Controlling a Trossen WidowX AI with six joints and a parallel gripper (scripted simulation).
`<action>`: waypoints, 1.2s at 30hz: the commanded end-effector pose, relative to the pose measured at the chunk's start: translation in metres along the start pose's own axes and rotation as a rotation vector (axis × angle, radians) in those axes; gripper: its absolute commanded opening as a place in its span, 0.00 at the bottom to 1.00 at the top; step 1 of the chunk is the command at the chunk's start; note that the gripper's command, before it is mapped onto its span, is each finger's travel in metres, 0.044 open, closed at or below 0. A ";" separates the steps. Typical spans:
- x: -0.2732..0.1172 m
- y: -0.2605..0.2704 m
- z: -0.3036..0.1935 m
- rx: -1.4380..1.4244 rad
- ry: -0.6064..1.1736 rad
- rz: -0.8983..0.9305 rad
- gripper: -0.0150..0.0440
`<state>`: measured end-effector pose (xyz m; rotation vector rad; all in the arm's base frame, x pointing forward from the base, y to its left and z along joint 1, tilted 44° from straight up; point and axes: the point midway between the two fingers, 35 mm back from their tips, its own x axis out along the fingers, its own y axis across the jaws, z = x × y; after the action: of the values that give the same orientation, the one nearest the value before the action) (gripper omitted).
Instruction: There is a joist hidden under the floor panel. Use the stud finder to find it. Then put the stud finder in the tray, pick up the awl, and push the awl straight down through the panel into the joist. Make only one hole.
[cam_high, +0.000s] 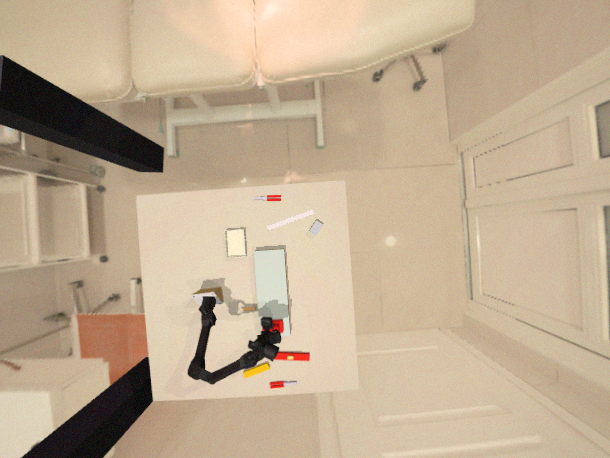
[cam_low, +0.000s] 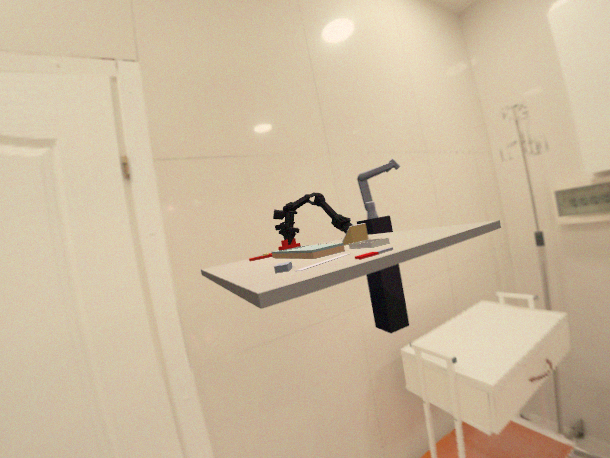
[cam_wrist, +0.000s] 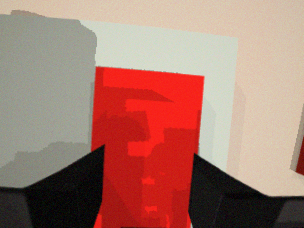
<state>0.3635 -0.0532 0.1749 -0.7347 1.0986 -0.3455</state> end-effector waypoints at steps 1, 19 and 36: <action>0.000 -0.009 -0.001 0.007 0.001 -0.005 0.25; -0.023 -0.004 0.009 0.004 0.003 0.002 0.25; -0.095 -0.008 0.026 0.006 0.003 -0.002 0.25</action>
<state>0.3477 -0.0010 0.2421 -0.7292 1.1062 -0.3490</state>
